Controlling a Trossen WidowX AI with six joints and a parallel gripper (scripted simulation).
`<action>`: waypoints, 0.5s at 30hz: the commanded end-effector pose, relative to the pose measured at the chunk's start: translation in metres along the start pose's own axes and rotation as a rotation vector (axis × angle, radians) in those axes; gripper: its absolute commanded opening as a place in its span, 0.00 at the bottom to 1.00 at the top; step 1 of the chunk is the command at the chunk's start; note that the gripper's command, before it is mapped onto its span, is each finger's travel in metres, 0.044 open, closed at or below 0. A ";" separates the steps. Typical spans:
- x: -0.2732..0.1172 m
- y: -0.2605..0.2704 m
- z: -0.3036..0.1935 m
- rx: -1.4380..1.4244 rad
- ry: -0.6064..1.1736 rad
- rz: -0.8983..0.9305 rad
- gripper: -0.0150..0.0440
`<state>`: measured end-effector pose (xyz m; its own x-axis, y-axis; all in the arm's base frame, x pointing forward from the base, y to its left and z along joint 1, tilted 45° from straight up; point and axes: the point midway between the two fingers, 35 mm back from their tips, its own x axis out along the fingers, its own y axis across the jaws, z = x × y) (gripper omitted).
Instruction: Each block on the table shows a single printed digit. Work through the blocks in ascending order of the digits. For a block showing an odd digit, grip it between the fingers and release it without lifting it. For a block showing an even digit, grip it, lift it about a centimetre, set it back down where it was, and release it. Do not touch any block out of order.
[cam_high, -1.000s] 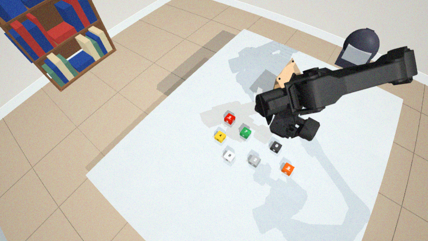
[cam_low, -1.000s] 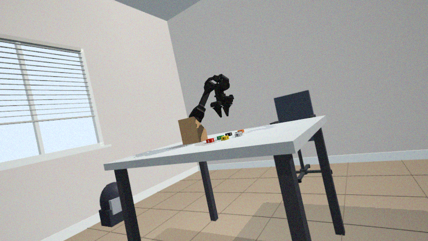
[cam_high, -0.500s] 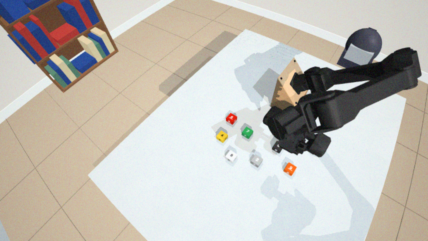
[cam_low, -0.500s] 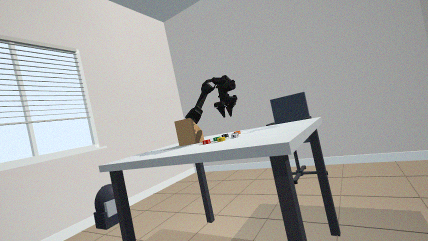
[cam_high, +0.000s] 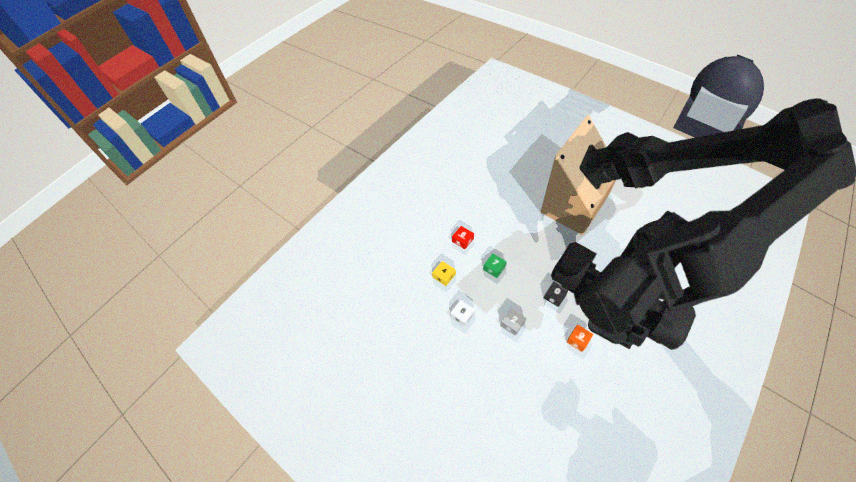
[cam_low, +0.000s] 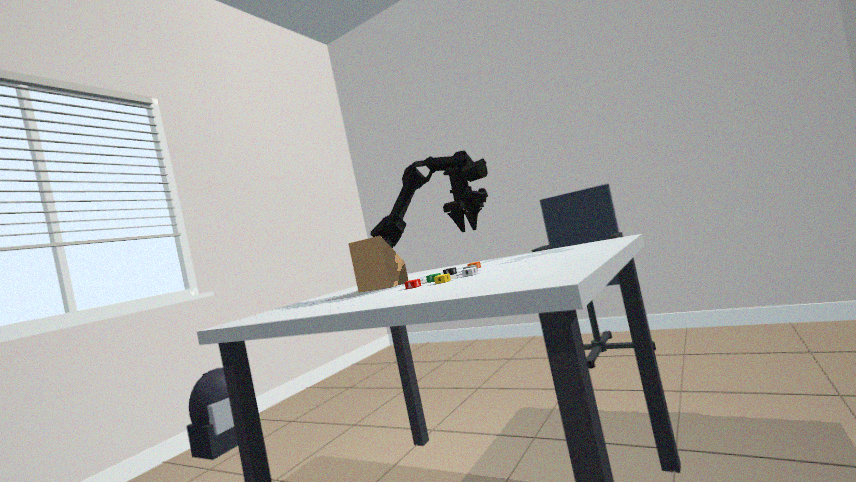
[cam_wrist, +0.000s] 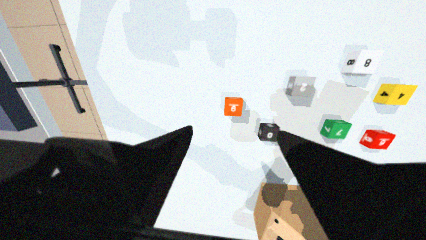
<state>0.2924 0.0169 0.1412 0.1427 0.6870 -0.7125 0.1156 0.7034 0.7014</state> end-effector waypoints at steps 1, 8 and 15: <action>0.000 0.002 0.000 0.004 0.002 0.004 0.93; 0.000 0.002 0.000 0.004 0.002 0.004 0.93; -0.004 -0.080 0.032 0.031 -0.002 -0.015 0.93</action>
<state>0.3077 -0.0170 0.1184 0.1519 0.6788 -0.7184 0.1267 0.7075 0.6953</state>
